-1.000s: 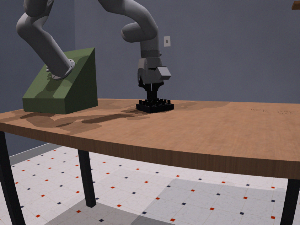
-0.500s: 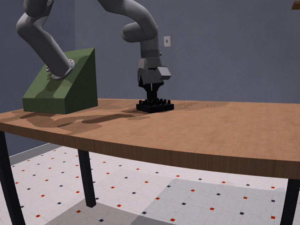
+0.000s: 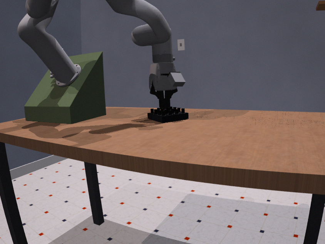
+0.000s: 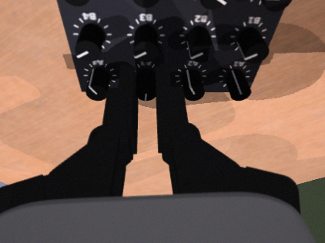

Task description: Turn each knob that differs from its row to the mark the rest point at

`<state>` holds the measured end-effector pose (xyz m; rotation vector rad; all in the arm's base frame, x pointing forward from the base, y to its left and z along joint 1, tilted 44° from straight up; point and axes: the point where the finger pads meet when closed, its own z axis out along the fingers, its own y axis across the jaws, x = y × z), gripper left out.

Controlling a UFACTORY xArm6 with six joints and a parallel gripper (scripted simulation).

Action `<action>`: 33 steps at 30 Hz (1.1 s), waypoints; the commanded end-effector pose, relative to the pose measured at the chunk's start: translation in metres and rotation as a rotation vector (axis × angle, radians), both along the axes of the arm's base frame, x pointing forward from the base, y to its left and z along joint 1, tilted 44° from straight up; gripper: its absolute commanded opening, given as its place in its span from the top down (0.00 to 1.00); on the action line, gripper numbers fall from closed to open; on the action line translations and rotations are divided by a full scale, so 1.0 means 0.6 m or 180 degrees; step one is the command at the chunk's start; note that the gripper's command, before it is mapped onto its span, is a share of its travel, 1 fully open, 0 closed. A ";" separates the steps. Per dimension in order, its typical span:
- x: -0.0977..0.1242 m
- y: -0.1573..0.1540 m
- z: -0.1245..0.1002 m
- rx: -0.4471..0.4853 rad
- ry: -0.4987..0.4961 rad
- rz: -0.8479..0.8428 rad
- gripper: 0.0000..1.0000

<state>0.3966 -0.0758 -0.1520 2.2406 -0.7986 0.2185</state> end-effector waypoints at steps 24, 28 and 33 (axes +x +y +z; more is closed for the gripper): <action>0.002 0.001 0.001 -0.0027 -0.0272 -0.0267 0.92; 0.002 0.001 0.001 -0.0041 -0.0396 -0.0395 0.92; 0.002 0.001 0.001 -0.0062 -0.0585 -0.0589 0.92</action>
